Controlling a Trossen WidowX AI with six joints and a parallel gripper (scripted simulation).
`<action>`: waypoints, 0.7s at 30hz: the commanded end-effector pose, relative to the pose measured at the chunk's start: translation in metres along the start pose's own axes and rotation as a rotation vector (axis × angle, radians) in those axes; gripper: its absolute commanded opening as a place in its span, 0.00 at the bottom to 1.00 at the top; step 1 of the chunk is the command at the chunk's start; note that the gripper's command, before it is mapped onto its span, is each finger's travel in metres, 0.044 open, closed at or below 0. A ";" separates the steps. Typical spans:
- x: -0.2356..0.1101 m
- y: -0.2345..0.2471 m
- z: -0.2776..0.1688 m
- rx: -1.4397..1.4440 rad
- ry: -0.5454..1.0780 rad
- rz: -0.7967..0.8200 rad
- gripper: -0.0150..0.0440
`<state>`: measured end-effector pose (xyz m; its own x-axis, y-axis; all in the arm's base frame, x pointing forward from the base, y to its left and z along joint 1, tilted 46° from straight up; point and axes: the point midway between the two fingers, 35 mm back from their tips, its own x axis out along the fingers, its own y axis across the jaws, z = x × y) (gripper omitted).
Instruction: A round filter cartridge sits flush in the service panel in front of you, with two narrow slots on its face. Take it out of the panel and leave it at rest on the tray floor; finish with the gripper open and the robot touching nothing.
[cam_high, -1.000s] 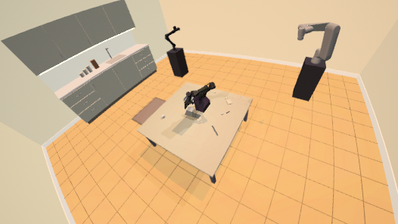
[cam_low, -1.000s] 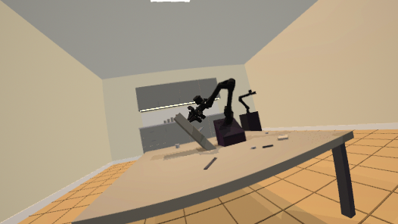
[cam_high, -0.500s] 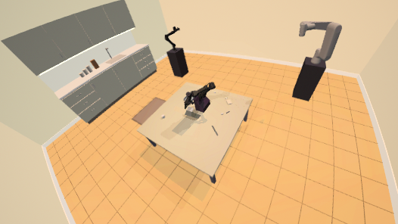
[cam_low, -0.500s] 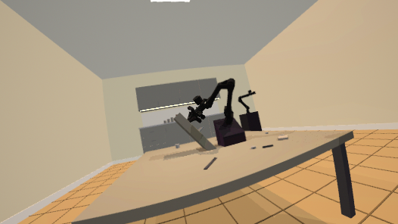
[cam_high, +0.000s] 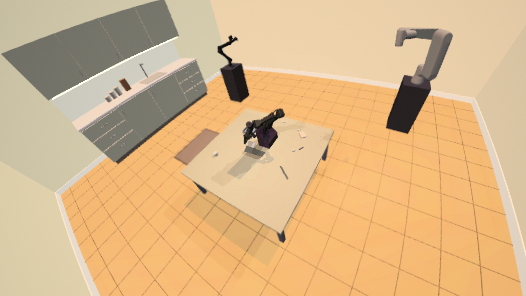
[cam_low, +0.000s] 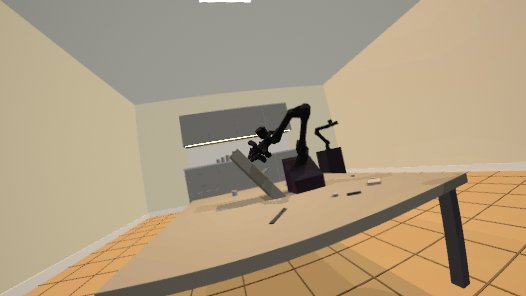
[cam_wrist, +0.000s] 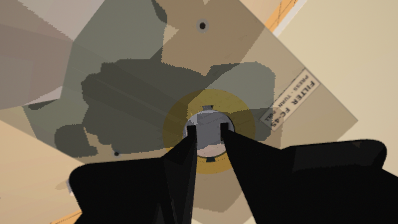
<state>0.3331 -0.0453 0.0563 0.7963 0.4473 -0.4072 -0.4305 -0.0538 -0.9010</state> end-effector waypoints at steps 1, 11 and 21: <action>0.000 0.002 0.001 0.007 0.001 0.004 0.45; 0.000 0.002 0.000 0.007 0.001 0.004 0.45; 0.004 0.001 0.000 0.007 0.001 0.004 0.45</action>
<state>0.3340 -0.0442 0.0552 0.7965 0.4465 -0.4077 -0.4315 -0.0526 -0.9006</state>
